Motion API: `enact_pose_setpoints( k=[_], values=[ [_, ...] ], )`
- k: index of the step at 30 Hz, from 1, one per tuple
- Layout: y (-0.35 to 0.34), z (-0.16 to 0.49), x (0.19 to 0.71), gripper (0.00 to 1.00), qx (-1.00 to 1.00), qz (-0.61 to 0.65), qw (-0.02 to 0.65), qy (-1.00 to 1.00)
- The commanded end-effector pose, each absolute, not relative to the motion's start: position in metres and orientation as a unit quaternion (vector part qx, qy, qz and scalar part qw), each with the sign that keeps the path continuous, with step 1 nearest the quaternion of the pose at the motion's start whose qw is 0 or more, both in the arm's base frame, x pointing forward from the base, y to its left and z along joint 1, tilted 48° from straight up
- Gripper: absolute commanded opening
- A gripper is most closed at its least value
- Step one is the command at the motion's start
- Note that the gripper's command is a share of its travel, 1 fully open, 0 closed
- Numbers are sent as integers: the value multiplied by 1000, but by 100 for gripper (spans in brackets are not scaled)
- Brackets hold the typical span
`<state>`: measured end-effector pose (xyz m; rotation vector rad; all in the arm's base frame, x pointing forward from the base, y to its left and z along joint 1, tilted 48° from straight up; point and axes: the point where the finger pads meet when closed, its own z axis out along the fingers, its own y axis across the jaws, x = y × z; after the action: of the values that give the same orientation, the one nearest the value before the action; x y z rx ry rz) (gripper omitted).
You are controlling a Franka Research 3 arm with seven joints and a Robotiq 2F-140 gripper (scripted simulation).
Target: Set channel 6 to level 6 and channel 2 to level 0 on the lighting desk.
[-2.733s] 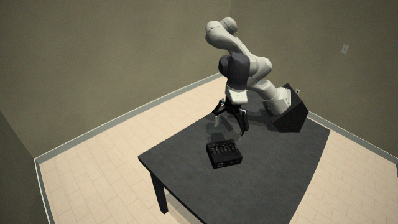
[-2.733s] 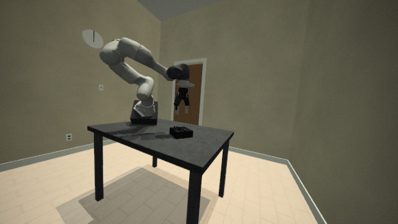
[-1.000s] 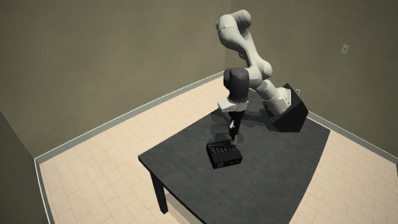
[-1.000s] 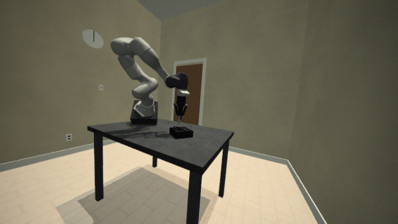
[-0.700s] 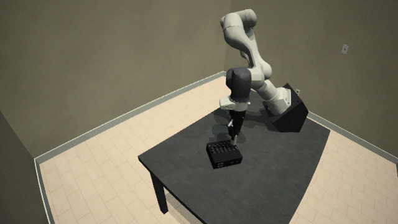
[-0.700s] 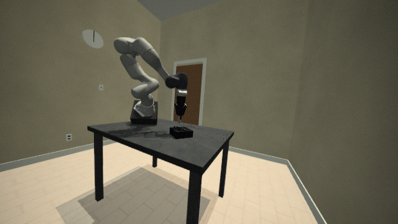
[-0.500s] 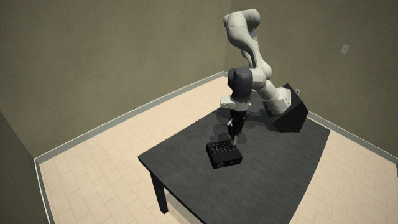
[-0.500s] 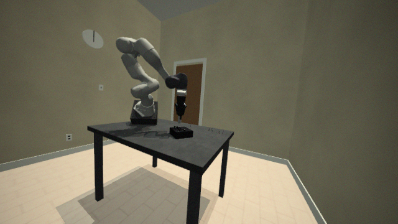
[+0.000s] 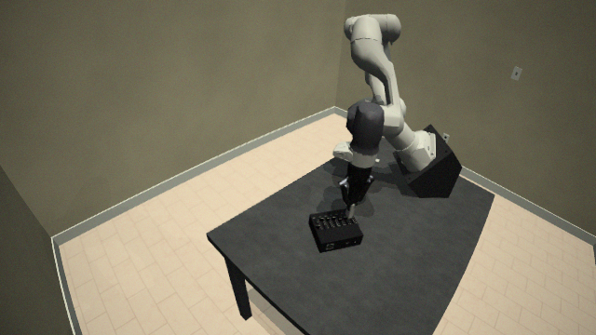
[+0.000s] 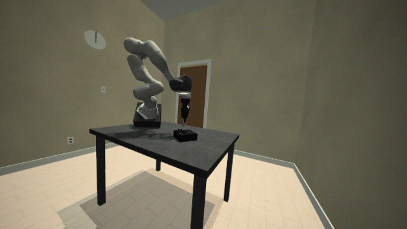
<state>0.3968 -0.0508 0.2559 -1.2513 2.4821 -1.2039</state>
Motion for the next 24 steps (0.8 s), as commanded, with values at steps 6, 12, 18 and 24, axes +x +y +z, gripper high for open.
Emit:
enact_pose_setpoints(
  k=[6,12,18,24],
  values=[
    [-52,252,401,0,-380,-396,76,833],
    [-54,249,403,0,-380,-396,76,833],
    [-56,247,404,0,-380,-396,76,833],
    [-58,244,406,0,-380,-396,76,833]
  ],
)
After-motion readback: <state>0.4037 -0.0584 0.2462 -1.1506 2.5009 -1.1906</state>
